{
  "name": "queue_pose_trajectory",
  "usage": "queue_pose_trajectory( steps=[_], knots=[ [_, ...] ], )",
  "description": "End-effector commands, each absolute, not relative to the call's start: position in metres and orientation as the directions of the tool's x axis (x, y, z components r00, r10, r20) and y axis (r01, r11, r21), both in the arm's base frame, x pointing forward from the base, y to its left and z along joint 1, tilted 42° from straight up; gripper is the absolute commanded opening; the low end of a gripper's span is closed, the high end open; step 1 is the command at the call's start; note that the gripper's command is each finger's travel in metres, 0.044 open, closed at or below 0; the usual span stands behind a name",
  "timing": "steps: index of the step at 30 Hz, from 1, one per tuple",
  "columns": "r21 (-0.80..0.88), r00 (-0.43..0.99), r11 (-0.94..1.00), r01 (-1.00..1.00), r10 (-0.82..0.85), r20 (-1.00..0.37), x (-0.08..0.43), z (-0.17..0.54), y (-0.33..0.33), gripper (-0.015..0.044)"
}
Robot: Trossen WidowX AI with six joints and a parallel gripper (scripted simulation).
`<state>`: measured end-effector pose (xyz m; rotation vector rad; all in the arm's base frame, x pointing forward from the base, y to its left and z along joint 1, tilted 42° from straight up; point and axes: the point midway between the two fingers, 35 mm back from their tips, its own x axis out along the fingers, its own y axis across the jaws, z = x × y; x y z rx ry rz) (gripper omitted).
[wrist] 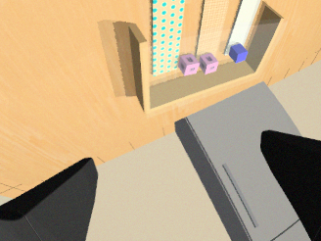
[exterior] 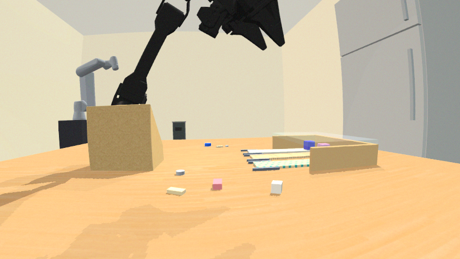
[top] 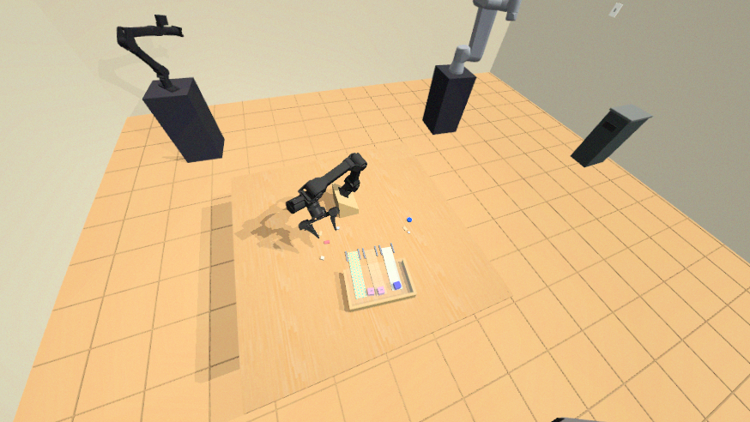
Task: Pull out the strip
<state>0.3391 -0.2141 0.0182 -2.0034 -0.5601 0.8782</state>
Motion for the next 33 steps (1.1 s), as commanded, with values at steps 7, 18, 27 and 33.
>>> queue_pose_trajectory(
  steps=[7,18,27,33],
  knots=[
    [-0.247,0.640,-0.775,0.582,0.624,-0.449,0.348,0.040,-0.170,0.0400],
    [0.837,0.705,0.020,0.547,0.529,-0.473,0.345,0.079,-0.092,0.0400],
    [0.821,0.763,0.564,0.087,0.492,-0.419,0.332,0.098,-0.053,0.0400],
    [0.657,0.791,0.741,-0.137,0.481,-0.378,0.323,0.107,-0.036,0.0400]
  ],
)
